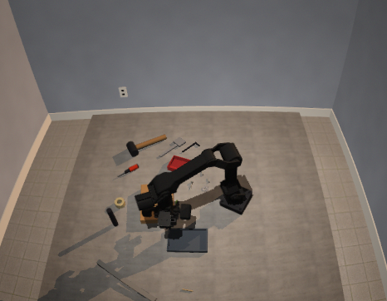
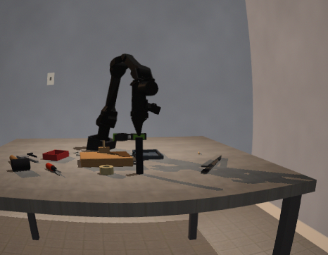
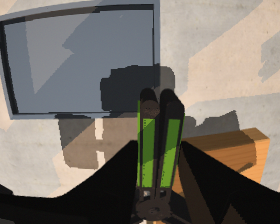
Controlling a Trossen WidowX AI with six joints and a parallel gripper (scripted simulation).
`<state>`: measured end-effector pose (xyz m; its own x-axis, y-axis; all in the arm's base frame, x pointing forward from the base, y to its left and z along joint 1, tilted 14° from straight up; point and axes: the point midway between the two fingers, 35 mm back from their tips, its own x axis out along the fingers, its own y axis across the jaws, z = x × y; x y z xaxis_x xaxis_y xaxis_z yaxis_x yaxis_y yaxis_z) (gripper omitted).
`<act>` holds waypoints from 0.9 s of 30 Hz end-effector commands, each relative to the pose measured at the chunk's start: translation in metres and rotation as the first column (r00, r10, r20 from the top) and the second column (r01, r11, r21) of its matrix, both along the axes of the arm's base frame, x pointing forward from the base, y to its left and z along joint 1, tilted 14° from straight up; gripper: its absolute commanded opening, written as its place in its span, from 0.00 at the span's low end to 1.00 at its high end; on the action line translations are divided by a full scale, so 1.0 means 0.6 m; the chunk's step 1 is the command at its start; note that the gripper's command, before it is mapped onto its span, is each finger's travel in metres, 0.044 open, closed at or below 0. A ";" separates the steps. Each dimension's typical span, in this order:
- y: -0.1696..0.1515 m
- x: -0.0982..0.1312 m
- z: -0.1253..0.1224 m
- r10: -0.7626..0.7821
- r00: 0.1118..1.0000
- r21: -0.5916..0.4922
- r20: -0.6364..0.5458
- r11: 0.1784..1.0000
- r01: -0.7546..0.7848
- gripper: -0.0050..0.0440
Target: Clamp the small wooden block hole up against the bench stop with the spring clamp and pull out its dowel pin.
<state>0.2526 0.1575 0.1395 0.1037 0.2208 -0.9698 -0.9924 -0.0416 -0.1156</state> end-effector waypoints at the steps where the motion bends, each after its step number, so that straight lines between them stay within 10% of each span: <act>1: 0.001 -0.001 -0.011 0.018 1.000 -0.004 -0.007 1.000 -0.018 0.10; 27: 0.004 0.003 -0.042 0.083 0.997 -0.011 0.008 0.997 -0.083 0.10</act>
<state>0.2558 0.1601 0.1198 0.1033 0.2212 -0.9697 -0.9853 -0.1108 -0.1302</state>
